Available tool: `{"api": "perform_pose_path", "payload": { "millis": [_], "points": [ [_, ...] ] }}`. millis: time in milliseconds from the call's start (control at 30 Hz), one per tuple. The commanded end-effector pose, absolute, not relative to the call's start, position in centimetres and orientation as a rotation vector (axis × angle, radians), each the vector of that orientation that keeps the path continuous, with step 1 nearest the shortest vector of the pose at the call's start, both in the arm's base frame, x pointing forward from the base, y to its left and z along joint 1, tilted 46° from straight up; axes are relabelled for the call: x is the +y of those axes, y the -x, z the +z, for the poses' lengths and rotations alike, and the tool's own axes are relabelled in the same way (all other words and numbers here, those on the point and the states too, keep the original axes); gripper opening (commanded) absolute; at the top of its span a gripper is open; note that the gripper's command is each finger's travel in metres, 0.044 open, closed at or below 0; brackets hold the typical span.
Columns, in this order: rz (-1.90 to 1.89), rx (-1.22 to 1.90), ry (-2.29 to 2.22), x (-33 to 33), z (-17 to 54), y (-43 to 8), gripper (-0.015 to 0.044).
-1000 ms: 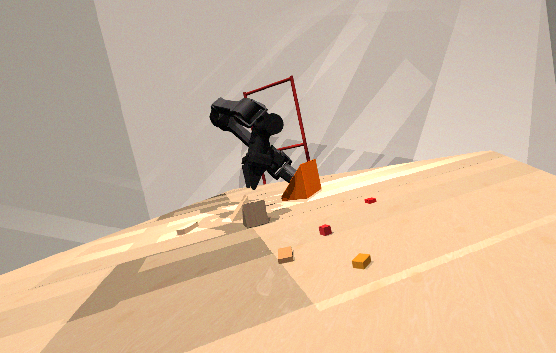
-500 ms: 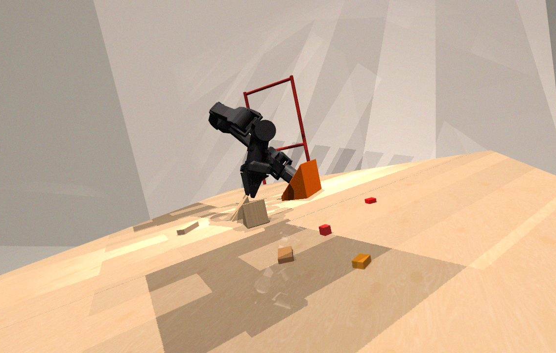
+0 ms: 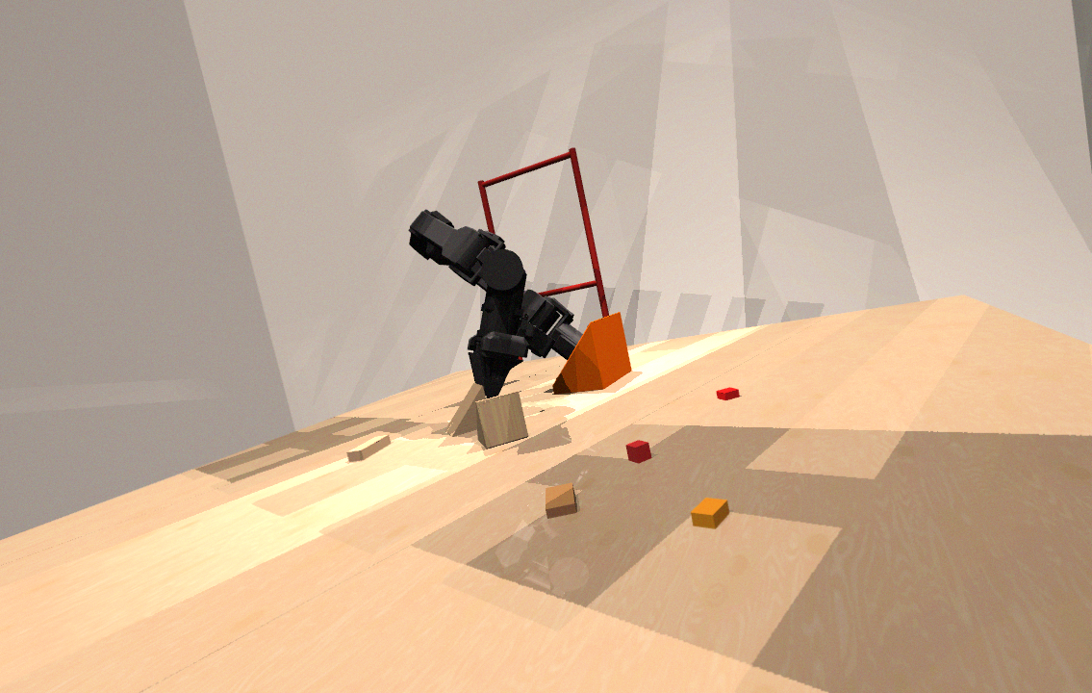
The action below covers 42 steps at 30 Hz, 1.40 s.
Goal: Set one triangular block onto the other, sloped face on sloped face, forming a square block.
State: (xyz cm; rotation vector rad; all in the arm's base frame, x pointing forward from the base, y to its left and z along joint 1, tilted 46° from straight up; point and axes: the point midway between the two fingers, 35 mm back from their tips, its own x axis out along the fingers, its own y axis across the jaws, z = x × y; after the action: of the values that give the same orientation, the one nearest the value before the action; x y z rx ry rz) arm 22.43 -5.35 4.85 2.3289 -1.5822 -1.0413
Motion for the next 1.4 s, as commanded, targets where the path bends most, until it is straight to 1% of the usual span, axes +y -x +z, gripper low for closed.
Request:
{"api": "perform_pose_path", "payload": {
  "millis": [0, 767, 933, 1267, 1367],
  "points": [
    [-1.032, -1.582, -2.321, -6.1, 4.8, -22.3, 0.0440],
    [-0.989, -1.610, -2.293, -9.2, 4.6, -22.0, 0.0440],
    [-0.989, -1.610, -2.293, -9.2, 4.6, -22.0, 0.0309],
    [-0.989, -1.610, -2.293, -9.2, 4.6, -22.0, 0.0242],
    [-0.989, -1.610, -2.293, -9.2, 4.6, -22.0, 0.0163]
  ]
}}
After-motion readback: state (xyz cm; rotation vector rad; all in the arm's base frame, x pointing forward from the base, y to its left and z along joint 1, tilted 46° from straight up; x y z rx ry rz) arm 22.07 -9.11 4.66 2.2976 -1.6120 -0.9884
